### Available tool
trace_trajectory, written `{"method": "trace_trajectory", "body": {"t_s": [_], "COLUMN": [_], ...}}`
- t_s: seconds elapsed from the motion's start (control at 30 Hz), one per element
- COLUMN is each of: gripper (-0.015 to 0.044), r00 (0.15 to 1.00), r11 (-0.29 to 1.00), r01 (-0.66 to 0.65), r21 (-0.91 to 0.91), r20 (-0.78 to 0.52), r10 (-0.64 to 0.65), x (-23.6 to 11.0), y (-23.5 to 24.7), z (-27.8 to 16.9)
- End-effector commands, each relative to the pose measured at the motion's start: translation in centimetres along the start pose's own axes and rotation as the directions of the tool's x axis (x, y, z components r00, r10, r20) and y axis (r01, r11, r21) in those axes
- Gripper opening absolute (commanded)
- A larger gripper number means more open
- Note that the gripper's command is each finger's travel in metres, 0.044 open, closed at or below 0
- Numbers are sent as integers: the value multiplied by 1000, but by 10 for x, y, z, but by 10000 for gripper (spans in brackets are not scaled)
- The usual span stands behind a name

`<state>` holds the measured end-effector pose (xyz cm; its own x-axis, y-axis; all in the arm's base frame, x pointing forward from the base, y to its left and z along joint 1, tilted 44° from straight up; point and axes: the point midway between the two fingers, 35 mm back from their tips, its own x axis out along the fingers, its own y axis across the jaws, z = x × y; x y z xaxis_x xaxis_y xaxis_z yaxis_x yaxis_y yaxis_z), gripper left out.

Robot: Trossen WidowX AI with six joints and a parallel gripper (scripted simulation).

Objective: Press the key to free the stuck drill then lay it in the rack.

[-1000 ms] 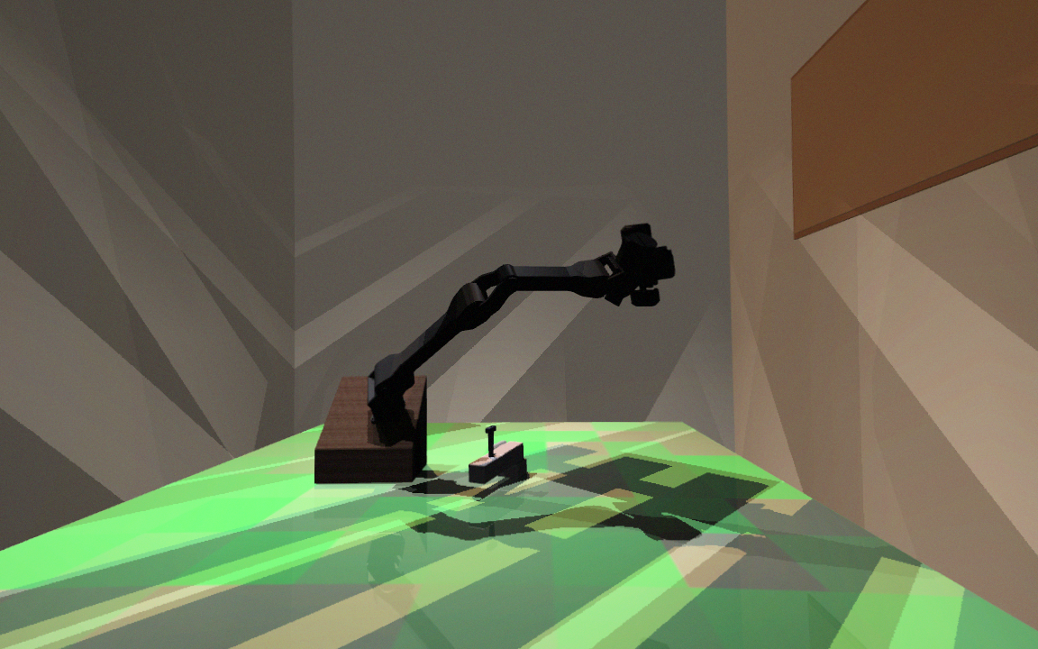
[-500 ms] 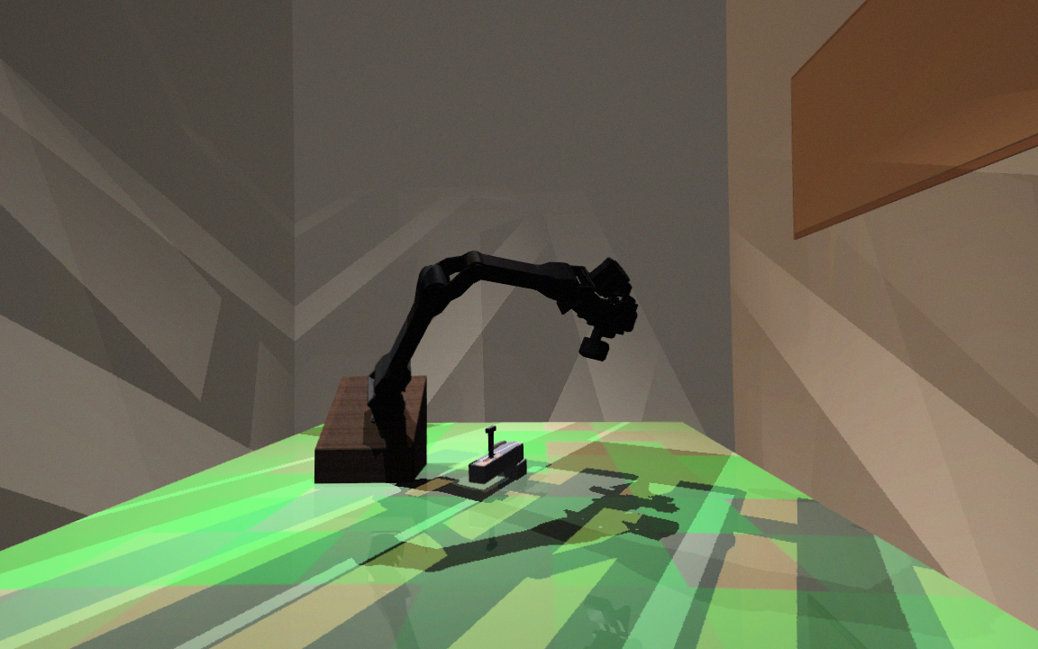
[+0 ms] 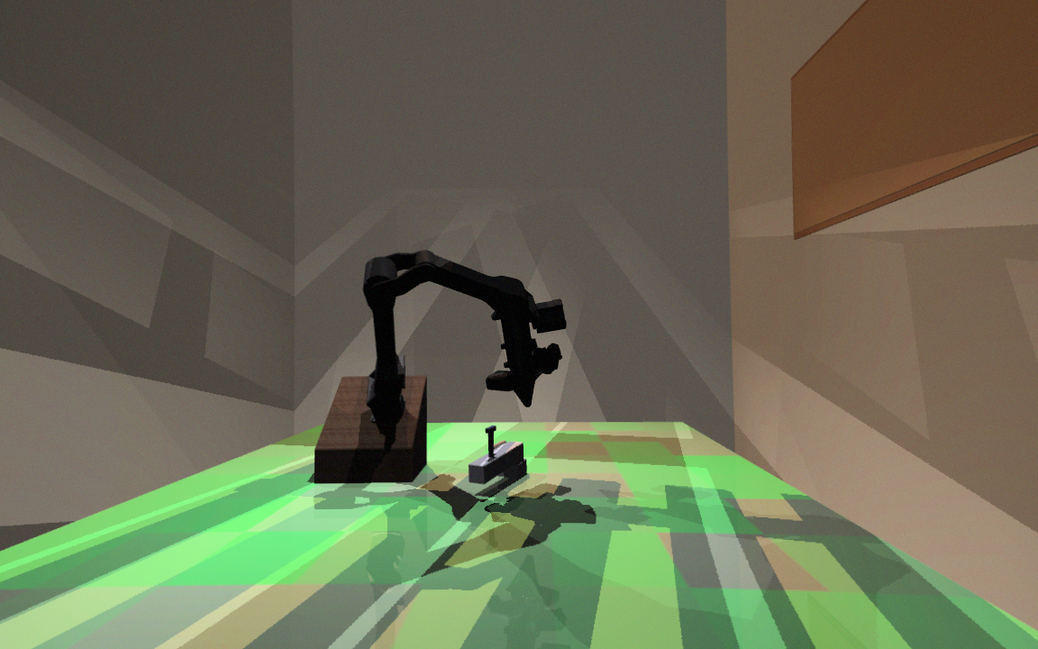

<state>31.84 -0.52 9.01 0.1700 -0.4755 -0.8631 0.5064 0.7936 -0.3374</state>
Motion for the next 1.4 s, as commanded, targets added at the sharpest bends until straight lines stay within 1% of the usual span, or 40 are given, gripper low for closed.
{"method": "trace_trajectory", "body": {"t_s": [0.0, 0.03, 0.1, 0.27, 0.7, 1.37], "gripper": [0, 0, 0, 0, 0, 0], "r00": [980, 970, 960, 965, 960, 960], "r11": [973, 959, 946, 952, 946, 946], "r01": [200, 244, 278, 262, 279, 279], "r21": [-115, -144, -167, -157, -167, -167], "r20": [12, 18, 23, 15, 24, 24], "r10": [-200, -244, -278, -263, -279, -279], "x": [3, 3, 2, 4, 16, 14], "y": [-55, -67, -76, -71, -83, -84], "z": [-28, -34, -39, -38, -39, -35]}}
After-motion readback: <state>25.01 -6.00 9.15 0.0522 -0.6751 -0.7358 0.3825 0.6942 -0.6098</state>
